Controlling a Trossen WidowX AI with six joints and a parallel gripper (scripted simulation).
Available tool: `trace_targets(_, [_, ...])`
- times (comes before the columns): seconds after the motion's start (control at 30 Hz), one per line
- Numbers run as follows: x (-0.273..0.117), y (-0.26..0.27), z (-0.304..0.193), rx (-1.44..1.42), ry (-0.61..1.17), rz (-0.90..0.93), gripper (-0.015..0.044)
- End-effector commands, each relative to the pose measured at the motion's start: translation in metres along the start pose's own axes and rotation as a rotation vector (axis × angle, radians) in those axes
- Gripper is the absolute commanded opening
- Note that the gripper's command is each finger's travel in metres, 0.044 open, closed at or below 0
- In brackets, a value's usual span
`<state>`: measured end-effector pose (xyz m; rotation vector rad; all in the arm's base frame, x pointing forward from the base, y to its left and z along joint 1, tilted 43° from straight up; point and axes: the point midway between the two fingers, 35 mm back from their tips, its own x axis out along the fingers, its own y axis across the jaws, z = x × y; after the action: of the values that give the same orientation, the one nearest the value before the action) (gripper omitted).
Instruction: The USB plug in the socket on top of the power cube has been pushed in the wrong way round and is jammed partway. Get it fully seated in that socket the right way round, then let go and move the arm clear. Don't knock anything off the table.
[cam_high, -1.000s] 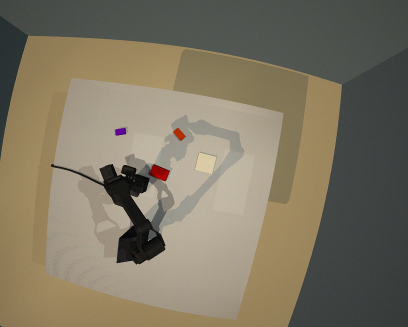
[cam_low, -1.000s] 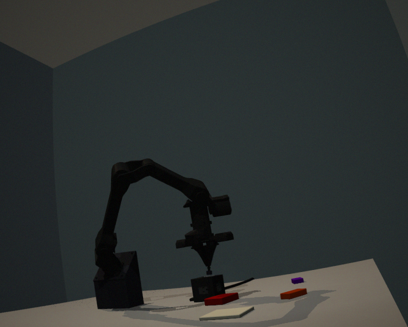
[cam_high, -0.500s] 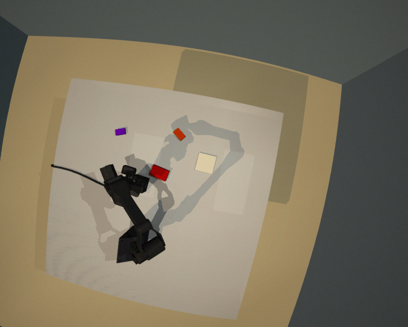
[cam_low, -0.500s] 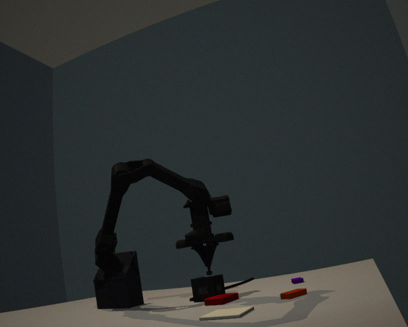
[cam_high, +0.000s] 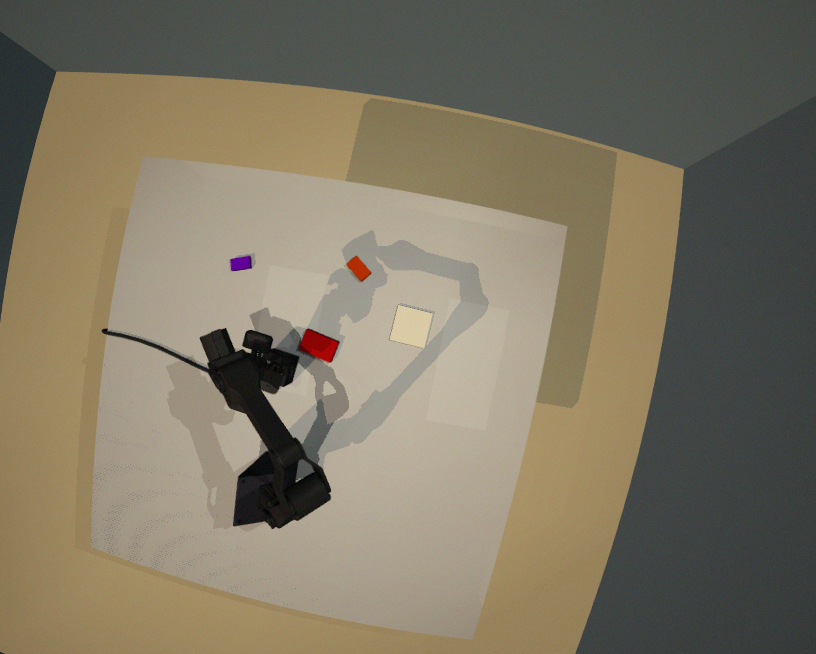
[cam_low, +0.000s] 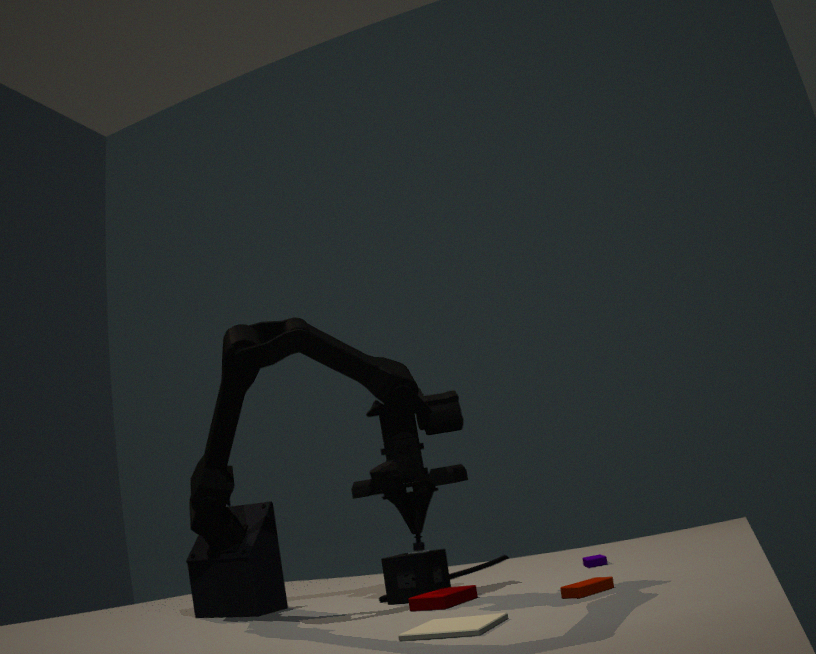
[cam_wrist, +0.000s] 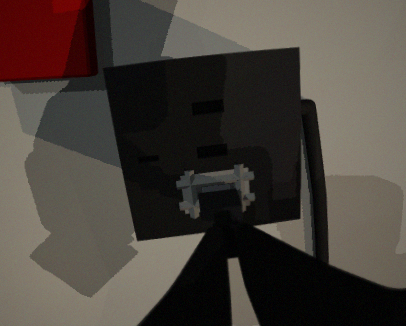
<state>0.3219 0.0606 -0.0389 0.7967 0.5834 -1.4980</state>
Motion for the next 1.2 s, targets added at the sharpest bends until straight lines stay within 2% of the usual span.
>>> trace_targets(0.0, [0.0021, 0.0004, 0.0007, -0.002, -0.004, 0.001, 0.0000])
trace_targets(1.17, [0.0055, 0.0004, 0.0010, -0.002, -0.005, 0.001, 0.0000])
